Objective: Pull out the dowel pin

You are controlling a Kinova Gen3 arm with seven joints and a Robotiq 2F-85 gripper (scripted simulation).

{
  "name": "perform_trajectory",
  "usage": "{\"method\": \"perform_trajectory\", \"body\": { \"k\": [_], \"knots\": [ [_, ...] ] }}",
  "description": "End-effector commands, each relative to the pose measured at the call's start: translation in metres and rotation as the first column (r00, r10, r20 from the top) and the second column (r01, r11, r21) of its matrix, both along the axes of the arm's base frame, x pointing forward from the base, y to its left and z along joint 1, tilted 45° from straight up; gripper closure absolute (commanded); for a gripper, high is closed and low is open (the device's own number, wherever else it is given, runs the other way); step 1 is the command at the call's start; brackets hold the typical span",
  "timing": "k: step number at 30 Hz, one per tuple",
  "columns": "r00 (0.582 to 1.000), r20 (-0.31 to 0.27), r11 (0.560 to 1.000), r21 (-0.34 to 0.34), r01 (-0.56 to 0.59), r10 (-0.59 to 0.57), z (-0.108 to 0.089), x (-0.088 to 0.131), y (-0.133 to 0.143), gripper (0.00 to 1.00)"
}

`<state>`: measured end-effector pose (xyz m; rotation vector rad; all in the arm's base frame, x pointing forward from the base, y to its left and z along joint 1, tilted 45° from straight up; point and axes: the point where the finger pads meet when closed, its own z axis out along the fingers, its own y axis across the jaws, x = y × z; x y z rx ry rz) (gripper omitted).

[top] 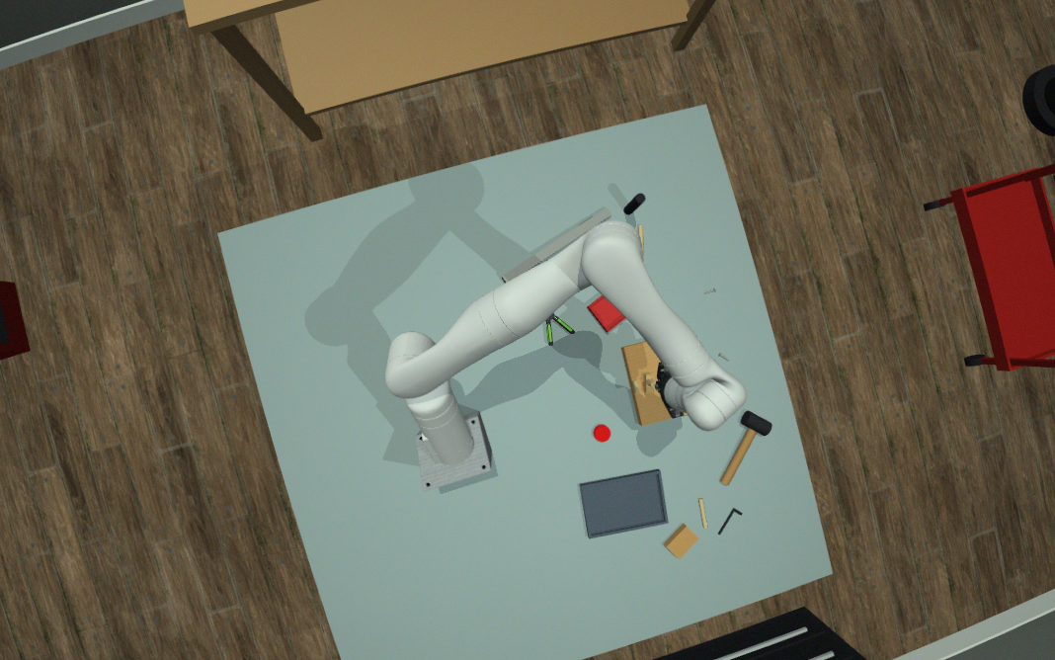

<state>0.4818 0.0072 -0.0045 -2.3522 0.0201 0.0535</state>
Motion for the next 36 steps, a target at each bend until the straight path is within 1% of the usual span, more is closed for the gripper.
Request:
{"method": "perform_trajectory", "body": {
  "k": [1, 21, 36],
  "knots": [
    [1.0, -0.006, 1.0, -0.007, 0.01, -0.01, -0.0025, 0.0, -0.0015, 0.9],
    [1.0, -0.004, 1.0, -0.007, 0.008, -0.008, -0.0025, -0.0001, -0.0014, 0.9],
    [1.0, 0.01, 1.0, -0.006, -0.007, 0.007, -0.0028, -0.0004, -0.0014, 0.9]
  ]
}}
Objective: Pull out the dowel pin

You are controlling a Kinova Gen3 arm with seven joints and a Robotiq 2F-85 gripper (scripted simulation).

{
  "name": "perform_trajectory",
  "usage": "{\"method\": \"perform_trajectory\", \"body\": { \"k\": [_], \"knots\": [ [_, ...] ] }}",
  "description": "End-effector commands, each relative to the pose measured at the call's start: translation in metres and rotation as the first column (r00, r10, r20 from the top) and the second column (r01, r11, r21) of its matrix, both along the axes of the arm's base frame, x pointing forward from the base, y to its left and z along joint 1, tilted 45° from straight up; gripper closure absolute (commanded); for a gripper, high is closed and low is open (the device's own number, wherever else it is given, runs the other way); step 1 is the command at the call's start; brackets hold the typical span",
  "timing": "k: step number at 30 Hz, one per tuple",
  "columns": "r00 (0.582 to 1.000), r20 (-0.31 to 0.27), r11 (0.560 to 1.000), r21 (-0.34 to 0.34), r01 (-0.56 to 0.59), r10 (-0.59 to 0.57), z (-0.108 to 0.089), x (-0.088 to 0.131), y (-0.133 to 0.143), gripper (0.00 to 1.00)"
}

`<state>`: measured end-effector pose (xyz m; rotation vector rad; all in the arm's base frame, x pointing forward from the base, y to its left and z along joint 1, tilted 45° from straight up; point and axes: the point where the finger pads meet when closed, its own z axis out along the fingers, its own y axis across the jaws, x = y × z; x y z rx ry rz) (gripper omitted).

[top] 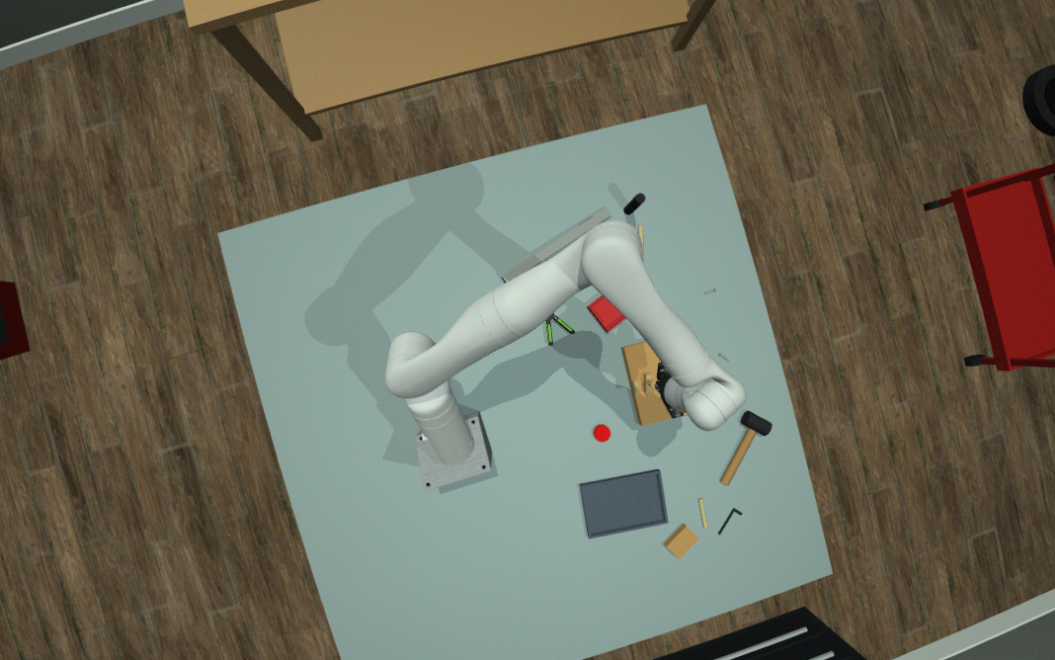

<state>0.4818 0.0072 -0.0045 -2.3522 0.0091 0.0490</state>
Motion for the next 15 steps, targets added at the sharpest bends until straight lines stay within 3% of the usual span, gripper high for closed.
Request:
{"method": "perform_trajectory", "body": {
  "k": [1, 15],
  "knots": [
    [1.0, 0.005, 1.0, -0.006, -0.002, 0.003, -0.0028, -0.0004, -0.0014, 0.9],
    [0.998, 0.044, 0.999, -0.004, -0.045, 0.046, -0.0033, -0.0012, -0.0013, 0.9]
  ]
}}
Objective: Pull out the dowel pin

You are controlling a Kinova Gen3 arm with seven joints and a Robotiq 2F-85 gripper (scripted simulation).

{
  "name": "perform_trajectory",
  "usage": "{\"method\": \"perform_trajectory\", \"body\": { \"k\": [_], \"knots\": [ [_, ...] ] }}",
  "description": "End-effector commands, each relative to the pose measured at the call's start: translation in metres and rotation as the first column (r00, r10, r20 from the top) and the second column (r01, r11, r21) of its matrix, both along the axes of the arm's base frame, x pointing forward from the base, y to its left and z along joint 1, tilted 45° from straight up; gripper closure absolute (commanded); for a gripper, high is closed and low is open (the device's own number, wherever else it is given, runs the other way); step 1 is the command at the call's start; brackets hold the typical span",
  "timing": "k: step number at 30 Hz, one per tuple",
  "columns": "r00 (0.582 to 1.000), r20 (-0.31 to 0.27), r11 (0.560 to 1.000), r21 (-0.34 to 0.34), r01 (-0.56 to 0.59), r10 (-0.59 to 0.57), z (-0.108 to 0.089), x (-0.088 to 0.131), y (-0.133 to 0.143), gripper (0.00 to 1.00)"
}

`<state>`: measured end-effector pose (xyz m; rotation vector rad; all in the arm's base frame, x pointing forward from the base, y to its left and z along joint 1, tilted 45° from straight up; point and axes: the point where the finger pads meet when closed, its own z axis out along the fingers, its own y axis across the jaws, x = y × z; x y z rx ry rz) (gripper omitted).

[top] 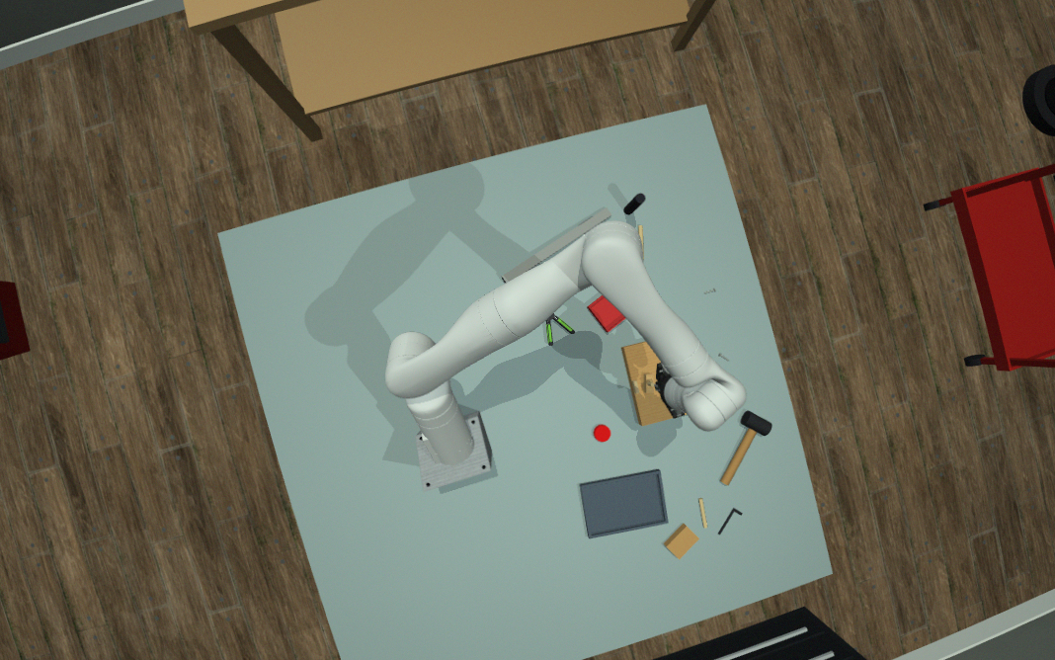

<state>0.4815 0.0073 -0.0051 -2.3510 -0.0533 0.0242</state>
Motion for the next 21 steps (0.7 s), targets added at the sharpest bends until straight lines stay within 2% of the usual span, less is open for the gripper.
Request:
{"method": "perform_trajectory", "body": {
  "k": [1, 21],
  "knots": [
    [1.0, 0.008, 1.0, -0.005, -0.008, 0.008, -0.0028, -0.0009, -0.0013, 0.9],
    [0.99, 0.096, 0.994, -0.003, -0.105, 0.105, -0.0042, -0.0029, -0.0011, 0.9]
  ]
}}
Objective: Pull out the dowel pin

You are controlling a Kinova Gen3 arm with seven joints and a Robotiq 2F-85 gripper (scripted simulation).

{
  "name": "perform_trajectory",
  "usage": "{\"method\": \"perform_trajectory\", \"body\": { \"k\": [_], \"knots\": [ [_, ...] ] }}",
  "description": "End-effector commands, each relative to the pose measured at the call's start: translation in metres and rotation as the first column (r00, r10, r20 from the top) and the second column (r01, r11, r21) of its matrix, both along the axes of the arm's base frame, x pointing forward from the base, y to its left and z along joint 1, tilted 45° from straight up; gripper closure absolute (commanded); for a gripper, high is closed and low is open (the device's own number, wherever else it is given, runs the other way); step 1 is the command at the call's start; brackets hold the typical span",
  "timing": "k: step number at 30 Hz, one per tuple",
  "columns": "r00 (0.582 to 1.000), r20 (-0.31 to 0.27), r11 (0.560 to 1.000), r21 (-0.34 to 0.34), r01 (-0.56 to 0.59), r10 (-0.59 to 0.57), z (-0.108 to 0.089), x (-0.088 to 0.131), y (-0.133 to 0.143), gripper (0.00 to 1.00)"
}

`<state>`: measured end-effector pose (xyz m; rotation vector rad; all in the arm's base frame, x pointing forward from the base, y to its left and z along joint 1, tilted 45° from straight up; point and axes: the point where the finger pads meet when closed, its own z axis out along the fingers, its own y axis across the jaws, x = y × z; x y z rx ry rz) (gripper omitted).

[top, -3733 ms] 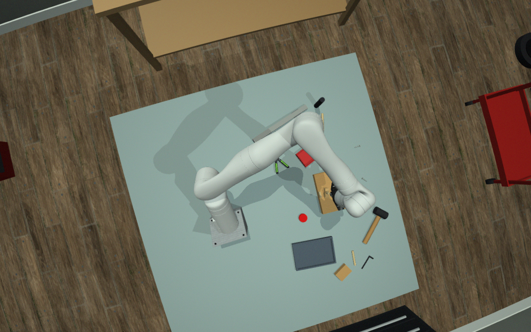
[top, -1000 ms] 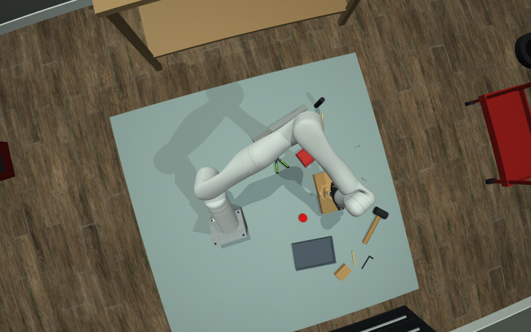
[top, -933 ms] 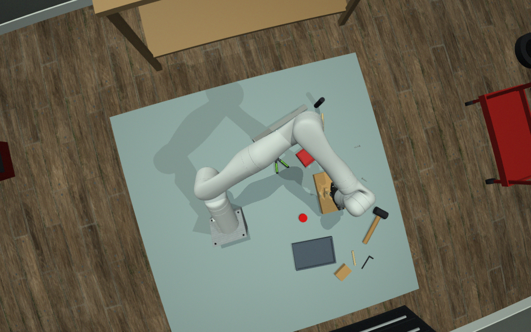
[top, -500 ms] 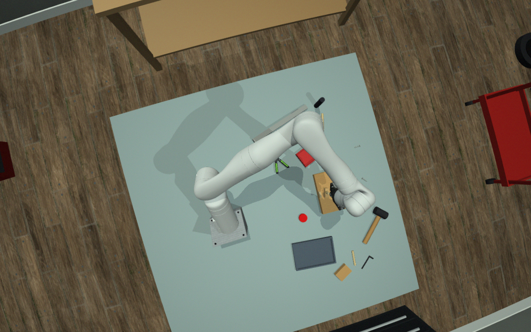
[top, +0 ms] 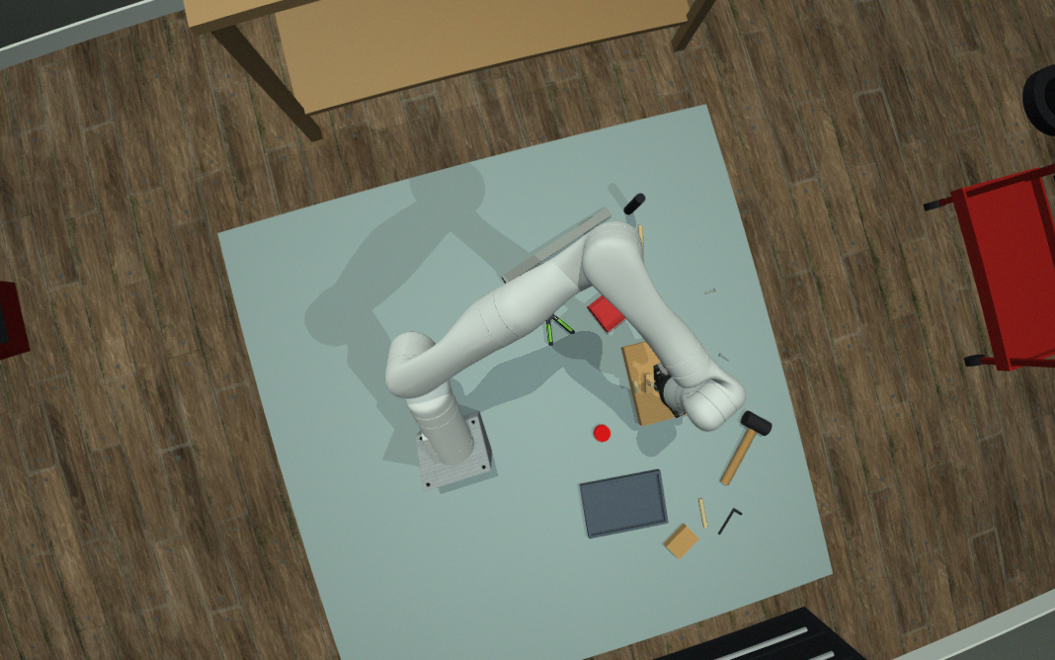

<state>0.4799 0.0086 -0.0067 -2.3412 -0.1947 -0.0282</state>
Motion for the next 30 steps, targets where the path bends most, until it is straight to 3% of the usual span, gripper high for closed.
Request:
{"method": "perform_trajectory", "body": {
  "k": [1, 16, 30],
  "knots": [
    [0.999, 0.027, 1.0, -0.004, -0.03, 0.03, -0.0028, -0.0015, -0.0023, 0.9],
    [0.985, 0.118, 0.992, -0.004, -0.129, 0.128, -0.0042, -0.0033, -0.002, 0.9],
    [0.935, 0.243, 0.965, -0.017, -0.261, 0.257, -0.0057, -0.0055, -0.0016, 0.9]
  ]
}}
